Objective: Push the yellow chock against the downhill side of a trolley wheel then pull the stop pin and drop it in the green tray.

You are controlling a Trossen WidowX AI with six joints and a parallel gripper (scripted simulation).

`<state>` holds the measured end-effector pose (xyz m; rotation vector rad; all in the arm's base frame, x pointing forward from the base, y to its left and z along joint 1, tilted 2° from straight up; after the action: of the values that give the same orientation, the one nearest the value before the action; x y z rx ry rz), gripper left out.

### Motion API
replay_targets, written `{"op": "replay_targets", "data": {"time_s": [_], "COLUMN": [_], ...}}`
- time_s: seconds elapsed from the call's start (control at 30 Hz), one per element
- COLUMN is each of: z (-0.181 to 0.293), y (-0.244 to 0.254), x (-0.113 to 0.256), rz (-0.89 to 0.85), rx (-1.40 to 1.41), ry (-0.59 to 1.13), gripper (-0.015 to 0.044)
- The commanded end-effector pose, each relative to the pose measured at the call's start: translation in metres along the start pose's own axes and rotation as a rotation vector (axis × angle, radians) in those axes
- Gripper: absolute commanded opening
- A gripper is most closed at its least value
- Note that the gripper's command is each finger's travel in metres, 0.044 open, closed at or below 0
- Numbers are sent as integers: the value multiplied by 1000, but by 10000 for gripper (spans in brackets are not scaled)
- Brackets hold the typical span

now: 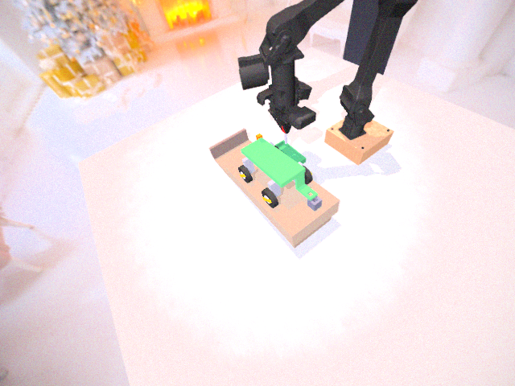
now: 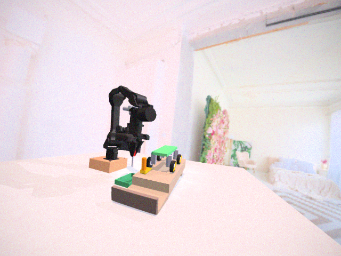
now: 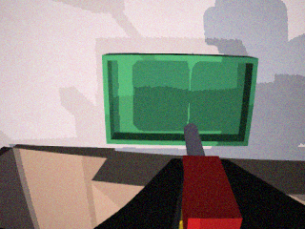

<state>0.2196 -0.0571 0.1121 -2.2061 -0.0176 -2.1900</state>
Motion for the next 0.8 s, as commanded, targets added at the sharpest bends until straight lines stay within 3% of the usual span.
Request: {"op": "replay_targets", "data": {"time_s": [0.0, 0.73, 0.77], "z": [-1, -5, -5], "y": [0, -23, -23], "x": [-11, -64, -64], "rz": [76, 140, 140], "rx": [1, 0, 0], "ry": [-19, -25, -25], "gripper": [0, 0, 26]}}
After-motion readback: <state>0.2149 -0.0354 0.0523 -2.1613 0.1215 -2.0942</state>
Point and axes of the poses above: the point midway between the two fingers, 35 mm back from their tips, its own x axis back along the fingers, its own y axis across the jaws, z = x × y, the point moved 2 cm from there along x, back along the fingers, and after that the axes turned 8 degrees about -x, right-handed, at the moved point
